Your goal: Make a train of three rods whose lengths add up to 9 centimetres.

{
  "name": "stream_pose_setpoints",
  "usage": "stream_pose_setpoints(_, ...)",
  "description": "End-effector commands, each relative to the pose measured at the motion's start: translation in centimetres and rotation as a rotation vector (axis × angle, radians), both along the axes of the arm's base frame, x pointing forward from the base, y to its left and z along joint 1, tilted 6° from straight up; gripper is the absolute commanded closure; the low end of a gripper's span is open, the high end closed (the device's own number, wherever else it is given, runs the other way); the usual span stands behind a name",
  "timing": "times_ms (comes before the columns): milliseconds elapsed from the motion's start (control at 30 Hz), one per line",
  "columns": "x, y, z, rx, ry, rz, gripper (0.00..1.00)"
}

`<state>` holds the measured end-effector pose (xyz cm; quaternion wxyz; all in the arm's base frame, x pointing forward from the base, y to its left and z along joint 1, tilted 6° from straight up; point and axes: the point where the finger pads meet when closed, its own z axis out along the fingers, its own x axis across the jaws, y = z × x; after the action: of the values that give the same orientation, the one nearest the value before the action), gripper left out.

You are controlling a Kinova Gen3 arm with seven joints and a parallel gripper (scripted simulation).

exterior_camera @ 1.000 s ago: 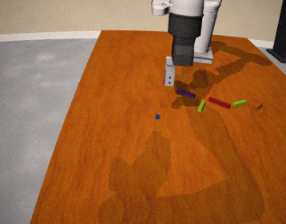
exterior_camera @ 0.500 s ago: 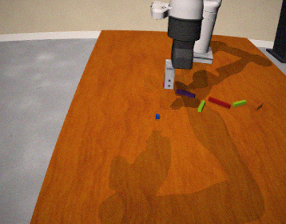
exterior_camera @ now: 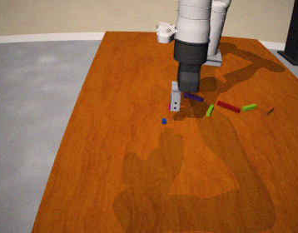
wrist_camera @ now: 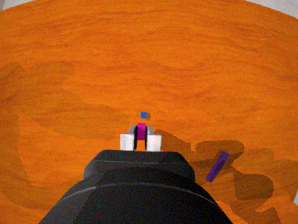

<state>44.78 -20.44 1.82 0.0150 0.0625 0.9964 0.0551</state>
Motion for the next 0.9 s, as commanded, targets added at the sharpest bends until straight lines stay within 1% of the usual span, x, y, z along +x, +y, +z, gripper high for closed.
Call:
stream_pose_setpoints(0, -0.3, -0.1, -1.2, 0.000, 0.009, -0.003, 0.76)
stream_pose_setpoints(133, -0.2, 0.1, -2.4, 0.000, 0.009, -0.003, 0.76)
stream_pose_setpoints(267, -0.2, 0.1, -3.0, 0.000, 0.009, -0.003, 0.76)
stream_pose_setpoints(867, -0.2, 0.1, -3.1, 0.000, 0.009, -0.003, 0.76)
